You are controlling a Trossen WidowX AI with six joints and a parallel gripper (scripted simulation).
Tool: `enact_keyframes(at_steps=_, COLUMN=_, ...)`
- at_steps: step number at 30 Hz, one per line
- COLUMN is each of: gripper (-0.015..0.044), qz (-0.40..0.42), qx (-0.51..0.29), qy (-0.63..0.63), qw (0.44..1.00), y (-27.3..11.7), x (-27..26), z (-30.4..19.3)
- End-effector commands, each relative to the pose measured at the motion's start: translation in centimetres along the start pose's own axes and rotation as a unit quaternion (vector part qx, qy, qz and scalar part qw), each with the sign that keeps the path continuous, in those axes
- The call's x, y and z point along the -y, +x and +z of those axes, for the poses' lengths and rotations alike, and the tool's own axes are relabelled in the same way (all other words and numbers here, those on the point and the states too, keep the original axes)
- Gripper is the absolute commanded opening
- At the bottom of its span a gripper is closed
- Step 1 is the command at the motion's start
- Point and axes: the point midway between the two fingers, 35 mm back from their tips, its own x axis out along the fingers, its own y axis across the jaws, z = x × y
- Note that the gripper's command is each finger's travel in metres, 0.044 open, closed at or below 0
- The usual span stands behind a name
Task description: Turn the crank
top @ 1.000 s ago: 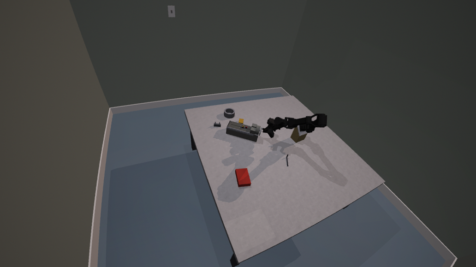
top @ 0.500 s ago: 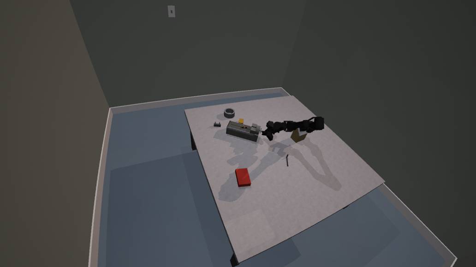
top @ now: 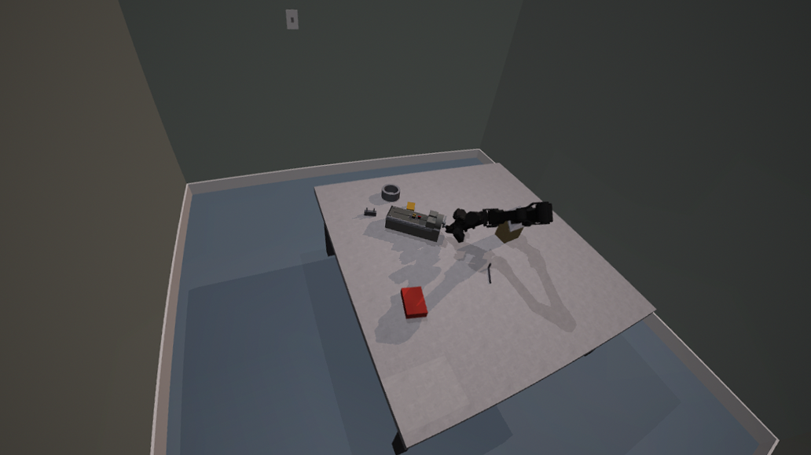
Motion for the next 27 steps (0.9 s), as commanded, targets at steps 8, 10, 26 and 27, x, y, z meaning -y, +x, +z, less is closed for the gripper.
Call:
enact_keyframes(at_steps=8, gripper=0.0000, qz=0.007, qx=-0.006, qy=-0.005, qw=1.000, y=0.24, x=-1.16, z=-0.22)
enact_keyframes(at_steps=10, gripper=0.0000, qz=0.007, qx=-0.006, qy=-0.005, qw=1.000, y=0.23, x=-1.22, z=-0.22)
enact_keyframes(at_steps=26, gripper=0.0000, qz=0.007, qx=-0.006, qy=-0.005, qw=1.000, y=0.19, x=-1.62, z=-0.18)
enact_keyframes(at_steps=27, gripper=0.0000, qz=0.007, qx=-0.006, qy=-0.005, qw=1.000, y=0.19, x=-1.64, z=-0.17)
